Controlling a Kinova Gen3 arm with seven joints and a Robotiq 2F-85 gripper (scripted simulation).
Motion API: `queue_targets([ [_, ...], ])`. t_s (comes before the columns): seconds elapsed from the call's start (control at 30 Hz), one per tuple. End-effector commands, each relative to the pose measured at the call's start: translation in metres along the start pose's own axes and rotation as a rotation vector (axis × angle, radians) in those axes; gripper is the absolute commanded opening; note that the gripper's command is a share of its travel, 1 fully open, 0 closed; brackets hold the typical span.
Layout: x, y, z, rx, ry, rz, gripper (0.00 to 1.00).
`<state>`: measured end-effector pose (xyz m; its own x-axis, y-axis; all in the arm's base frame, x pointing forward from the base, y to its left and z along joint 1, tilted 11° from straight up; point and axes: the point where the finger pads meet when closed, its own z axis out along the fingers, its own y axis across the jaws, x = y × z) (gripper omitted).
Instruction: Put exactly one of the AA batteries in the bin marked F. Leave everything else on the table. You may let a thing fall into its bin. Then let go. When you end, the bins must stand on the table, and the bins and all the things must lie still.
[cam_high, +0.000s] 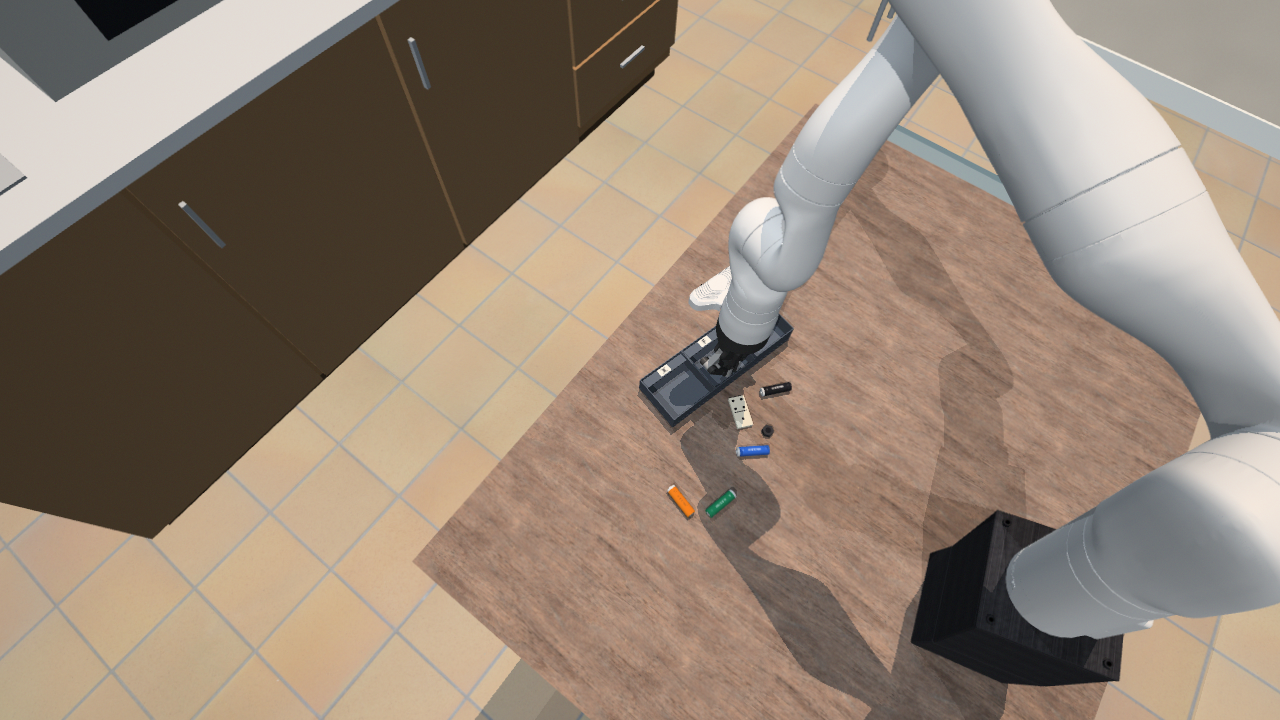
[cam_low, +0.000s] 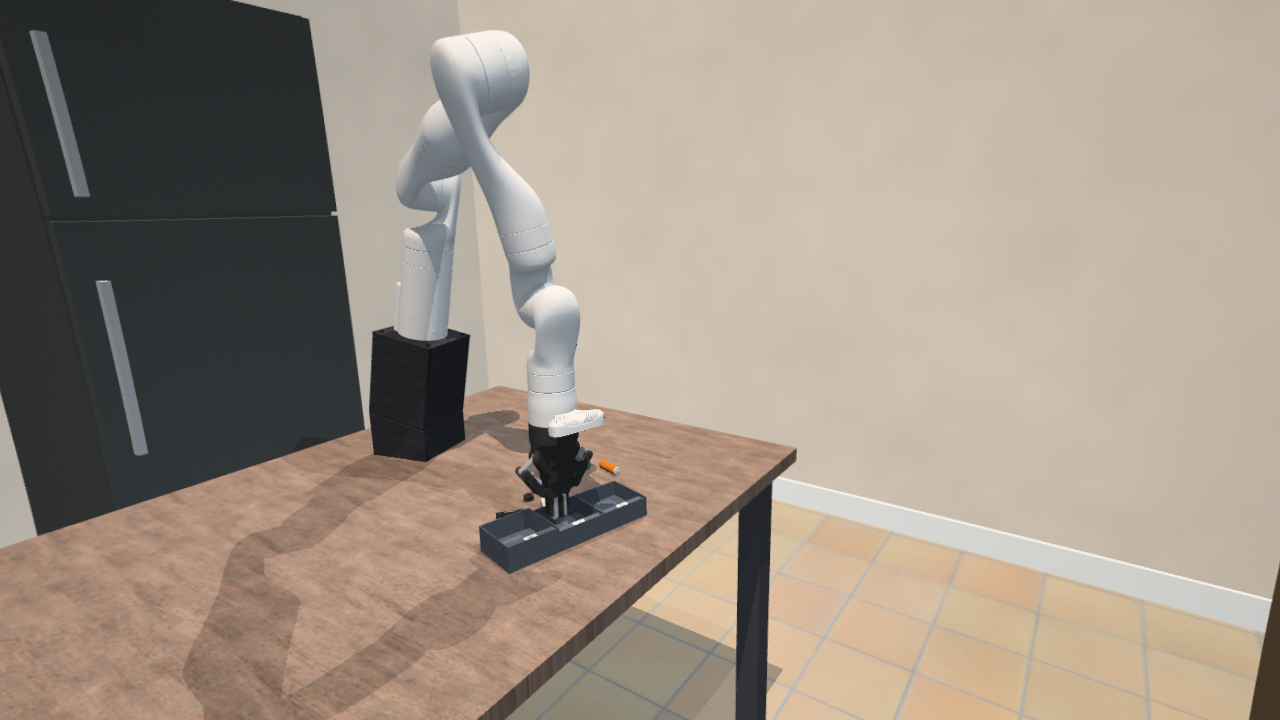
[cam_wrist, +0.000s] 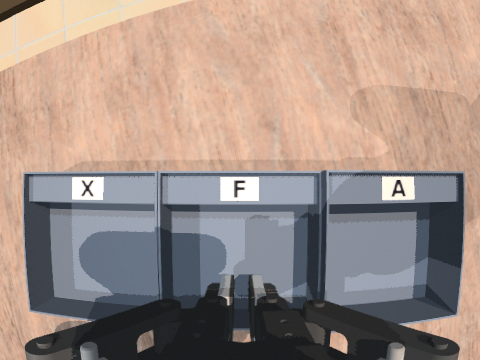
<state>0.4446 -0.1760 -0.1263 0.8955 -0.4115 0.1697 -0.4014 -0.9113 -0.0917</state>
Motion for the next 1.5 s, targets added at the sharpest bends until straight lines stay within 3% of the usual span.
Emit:
queue_targets([
  [0.0, 0.0006, 0.0000, -0.0005, 0.000, 0.001, 0.000, 0.09],
  [1.2, 0.0006, 0.0000, -0.0005, 0.000, 0.001, 0.000, 0.09],
  [1.47, 0.0005, 0.0000, -0.0084, 0.000, 0.001, 0.000, 0.09],
])
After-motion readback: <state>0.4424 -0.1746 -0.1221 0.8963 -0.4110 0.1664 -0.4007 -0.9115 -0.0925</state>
